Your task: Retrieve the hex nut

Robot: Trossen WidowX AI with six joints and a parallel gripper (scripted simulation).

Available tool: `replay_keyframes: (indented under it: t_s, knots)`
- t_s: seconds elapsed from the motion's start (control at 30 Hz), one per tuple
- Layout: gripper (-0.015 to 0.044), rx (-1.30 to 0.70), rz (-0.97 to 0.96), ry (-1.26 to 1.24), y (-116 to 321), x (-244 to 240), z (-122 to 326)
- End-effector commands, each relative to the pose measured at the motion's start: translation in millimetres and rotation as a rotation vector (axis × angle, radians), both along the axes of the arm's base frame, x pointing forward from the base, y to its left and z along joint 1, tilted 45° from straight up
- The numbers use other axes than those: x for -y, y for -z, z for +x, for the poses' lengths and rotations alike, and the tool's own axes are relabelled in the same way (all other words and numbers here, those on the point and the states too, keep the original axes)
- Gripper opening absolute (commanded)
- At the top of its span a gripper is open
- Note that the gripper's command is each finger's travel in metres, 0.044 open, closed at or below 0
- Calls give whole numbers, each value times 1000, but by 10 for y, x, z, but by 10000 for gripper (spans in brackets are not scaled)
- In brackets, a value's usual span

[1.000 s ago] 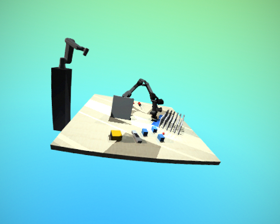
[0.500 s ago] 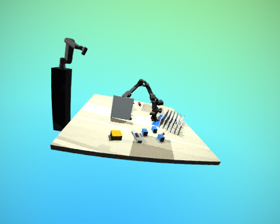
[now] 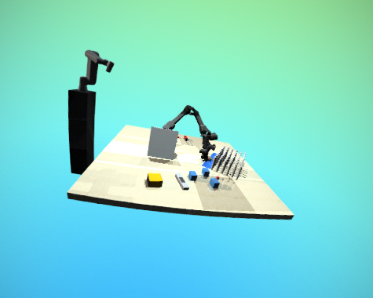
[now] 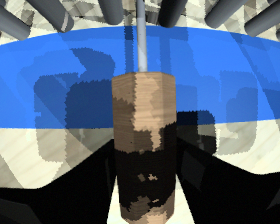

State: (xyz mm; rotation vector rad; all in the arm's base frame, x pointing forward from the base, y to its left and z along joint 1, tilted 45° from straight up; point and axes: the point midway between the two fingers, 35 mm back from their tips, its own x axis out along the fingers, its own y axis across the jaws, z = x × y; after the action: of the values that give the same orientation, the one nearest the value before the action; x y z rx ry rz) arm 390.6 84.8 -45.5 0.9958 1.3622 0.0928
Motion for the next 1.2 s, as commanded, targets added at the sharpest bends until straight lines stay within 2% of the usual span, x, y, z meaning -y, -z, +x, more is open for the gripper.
replay_keyframes:
  t_s: [0.0,1.17]
  knots:
    - [0,-11,0,0,18,-18,-27]
    - [0,-10,0,-1,-19,-39,-98]
